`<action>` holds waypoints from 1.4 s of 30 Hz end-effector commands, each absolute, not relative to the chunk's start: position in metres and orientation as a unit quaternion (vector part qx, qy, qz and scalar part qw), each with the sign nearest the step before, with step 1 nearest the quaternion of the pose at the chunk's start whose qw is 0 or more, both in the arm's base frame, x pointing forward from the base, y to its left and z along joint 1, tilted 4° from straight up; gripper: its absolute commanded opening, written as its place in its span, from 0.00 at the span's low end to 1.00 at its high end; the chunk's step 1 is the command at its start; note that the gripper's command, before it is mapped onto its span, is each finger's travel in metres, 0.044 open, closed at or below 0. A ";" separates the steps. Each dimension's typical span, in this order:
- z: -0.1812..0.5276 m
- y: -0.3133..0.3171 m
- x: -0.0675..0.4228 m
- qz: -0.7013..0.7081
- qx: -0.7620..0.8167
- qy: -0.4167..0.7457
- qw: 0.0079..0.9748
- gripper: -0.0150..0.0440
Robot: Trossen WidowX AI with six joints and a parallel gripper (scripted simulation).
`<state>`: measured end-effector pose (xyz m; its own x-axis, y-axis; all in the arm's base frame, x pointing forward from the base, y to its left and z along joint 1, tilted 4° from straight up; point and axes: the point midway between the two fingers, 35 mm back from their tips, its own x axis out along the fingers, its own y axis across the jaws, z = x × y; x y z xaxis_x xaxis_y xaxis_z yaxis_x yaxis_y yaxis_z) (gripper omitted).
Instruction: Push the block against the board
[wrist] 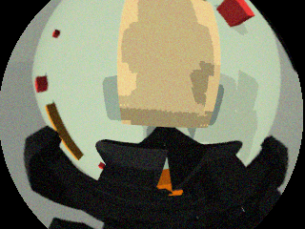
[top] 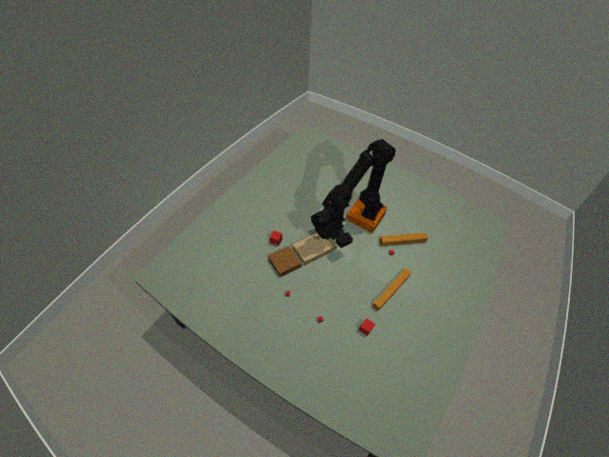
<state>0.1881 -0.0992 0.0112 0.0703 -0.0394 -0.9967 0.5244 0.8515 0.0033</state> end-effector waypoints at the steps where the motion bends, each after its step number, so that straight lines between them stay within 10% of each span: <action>1: 0.011 -0.101 0.189 -0.199 0.182 0.652 0.708 0.25; 42: 0.062 -0.074 0.149 -0.199 0.182 0.653 0.708 0.25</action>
<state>0.1540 -0.0752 0.0599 0.0874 -0.0450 -0.9952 0.5128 0.8585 0.0062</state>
